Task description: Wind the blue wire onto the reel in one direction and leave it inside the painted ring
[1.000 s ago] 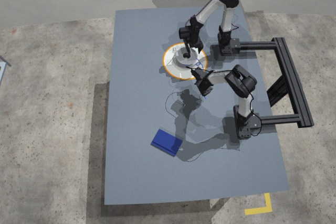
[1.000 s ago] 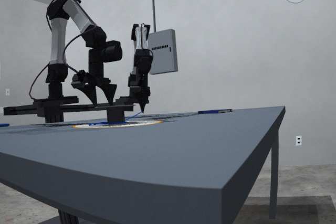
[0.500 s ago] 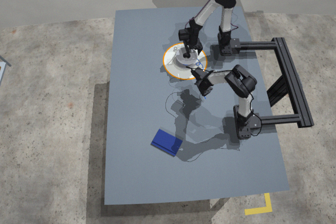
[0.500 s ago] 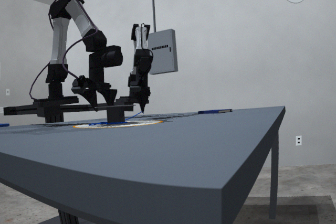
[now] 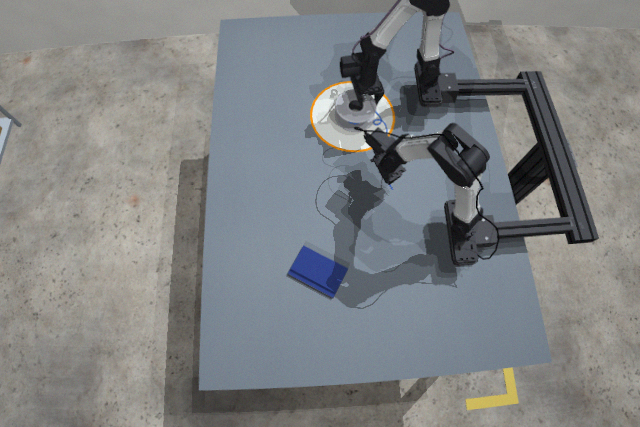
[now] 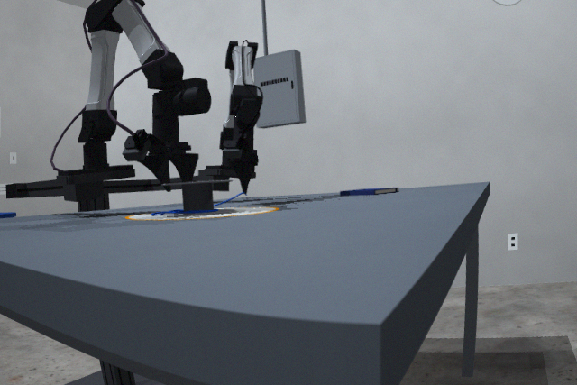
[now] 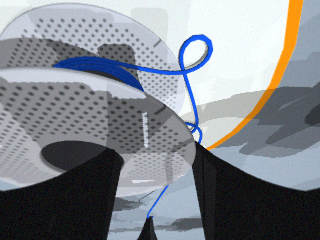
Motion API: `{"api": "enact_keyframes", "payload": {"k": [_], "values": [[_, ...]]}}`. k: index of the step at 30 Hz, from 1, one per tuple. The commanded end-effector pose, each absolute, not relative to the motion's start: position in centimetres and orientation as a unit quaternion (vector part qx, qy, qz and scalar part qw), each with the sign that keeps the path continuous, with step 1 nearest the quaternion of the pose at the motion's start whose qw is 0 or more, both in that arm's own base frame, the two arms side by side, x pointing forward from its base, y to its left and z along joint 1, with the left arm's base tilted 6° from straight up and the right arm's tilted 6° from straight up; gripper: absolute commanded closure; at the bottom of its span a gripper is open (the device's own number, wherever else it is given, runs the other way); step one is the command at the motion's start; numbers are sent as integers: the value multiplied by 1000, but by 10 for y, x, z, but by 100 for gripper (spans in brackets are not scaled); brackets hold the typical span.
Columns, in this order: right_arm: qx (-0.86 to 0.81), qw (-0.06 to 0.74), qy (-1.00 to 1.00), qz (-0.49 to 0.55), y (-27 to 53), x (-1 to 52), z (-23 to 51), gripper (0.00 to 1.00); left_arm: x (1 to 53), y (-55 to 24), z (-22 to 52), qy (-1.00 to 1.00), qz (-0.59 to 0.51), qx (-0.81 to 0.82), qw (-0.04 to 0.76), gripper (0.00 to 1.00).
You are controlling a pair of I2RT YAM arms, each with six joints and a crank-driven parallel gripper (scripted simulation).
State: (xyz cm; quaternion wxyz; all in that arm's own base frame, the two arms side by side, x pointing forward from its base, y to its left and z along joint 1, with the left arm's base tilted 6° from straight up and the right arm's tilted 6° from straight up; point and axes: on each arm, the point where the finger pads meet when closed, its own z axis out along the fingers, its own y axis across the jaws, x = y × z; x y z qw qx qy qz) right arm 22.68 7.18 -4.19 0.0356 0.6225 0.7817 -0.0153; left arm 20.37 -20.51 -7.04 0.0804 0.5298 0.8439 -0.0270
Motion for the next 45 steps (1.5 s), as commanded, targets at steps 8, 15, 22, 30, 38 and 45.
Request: {"api": "enact_keyframes", "payload": {"k": [8,15,22,30,38,45], "values": [[594,47,803,-9,67,238,-43,50,211,-211,-64,842,-29,531,94,100],[434,45,900,-18,43,249,-40,50,212,-212,-63,845,-22,526,88,100],[263,40,964,-26,23,271,-38,50,213,-214,-62,850,-10,521,76,100],[41,36,998,-37,25,328,-35,50,210,-213,-62,865,12,498,56,100],[-194,45,979,-43,57,345,-36,50,210,-212,-62,883,-3,461,84,100],[-415,41,908,-44,84,342,-39,50,214,-217,-59,880,-48,451,143,100]]}}
